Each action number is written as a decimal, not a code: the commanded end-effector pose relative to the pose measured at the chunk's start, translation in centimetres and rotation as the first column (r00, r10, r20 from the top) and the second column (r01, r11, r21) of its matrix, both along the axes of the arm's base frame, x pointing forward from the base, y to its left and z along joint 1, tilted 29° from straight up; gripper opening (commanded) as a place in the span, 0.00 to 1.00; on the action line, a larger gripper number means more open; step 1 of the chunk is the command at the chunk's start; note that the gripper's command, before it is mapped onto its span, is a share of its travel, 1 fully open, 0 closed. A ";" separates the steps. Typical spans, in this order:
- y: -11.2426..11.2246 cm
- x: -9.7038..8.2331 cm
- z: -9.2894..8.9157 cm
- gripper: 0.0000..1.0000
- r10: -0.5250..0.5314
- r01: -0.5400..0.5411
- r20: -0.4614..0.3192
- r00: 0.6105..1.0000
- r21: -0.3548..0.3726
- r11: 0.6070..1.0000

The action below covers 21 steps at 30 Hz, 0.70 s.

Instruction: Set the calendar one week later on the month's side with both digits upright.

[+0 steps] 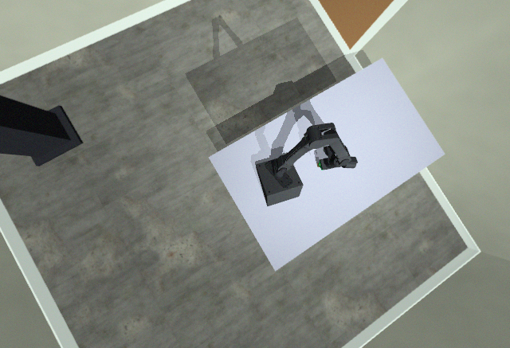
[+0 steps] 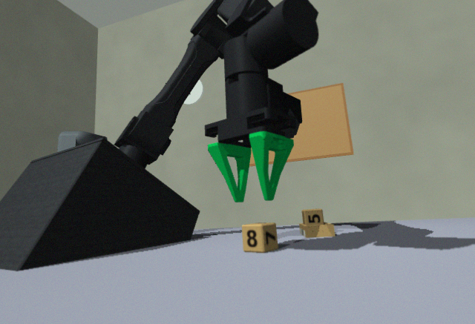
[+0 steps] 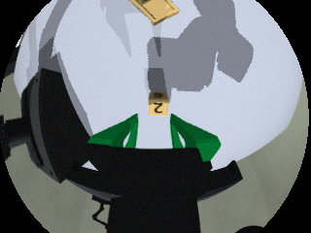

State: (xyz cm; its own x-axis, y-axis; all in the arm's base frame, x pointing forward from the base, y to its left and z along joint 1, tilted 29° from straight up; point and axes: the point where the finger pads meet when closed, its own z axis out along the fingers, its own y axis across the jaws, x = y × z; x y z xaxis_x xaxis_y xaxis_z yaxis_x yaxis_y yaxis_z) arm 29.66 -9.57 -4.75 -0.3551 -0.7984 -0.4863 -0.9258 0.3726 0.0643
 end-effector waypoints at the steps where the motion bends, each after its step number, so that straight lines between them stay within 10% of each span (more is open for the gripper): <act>1: 0.5 0.1 -1.0 0.45 -0.010 0.010 0.004 1.000 0.010 1.000; 21: 0.8 0.5 -2.0 0.45 -0.017 0.016 0.012 1.000 0.005 1.000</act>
State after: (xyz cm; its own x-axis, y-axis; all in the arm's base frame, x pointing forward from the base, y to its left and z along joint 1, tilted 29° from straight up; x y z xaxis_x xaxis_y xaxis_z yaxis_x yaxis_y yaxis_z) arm 30.34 -9.09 -6.32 -0.3525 -0.8022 -0.4819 -0.9246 0.3780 0.0471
